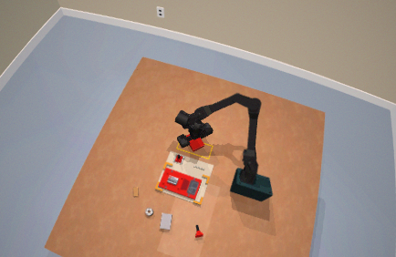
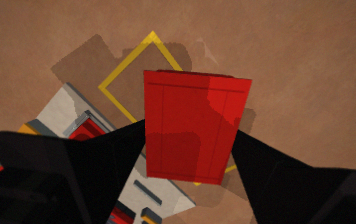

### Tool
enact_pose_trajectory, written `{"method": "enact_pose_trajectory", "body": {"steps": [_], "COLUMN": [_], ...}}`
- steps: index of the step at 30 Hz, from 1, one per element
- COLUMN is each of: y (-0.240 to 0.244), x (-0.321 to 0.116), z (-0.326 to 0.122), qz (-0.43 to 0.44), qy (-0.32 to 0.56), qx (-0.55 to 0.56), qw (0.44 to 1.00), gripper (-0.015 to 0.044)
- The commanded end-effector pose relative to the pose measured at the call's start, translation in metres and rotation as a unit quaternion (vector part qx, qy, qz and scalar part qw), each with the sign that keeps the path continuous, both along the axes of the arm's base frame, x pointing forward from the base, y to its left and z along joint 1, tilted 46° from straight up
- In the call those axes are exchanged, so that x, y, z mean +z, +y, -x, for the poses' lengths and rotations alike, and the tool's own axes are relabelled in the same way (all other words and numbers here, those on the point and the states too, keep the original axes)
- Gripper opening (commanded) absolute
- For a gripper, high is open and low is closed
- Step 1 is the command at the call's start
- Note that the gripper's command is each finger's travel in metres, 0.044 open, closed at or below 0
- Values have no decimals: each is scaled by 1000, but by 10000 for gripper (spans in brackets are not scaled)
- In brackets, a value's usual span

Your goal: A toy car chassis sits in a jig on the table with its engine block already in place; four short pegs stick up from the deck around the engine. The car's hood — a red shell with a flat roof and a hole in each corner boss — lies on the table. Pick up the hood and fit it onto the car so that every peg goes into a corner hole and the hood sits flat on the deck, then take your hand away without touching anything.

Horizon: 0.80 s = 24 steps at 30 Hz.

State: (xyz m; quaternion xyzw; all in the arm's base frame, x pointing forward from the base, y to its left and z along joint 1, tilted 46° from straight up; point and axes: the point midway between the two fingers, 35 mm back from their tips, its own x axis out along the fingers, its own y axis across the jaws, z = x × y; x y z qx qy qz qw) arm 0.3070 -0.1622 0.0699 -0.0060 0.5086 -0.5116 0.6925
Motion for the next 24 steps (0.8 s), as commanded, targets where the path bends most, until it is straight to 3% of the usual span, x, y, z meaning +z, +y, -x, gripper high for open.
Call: {"method": "enact_pose_trajectory", "body": {"steps": [1, 24], "y": [8, 49], "x": [12, 51], "z": [-3, -4], "qz": [4, 2], "qy": [-9, -9], "qx": [0, 0], "qw": [1000, 1000], "gripper": [0, 0]}}
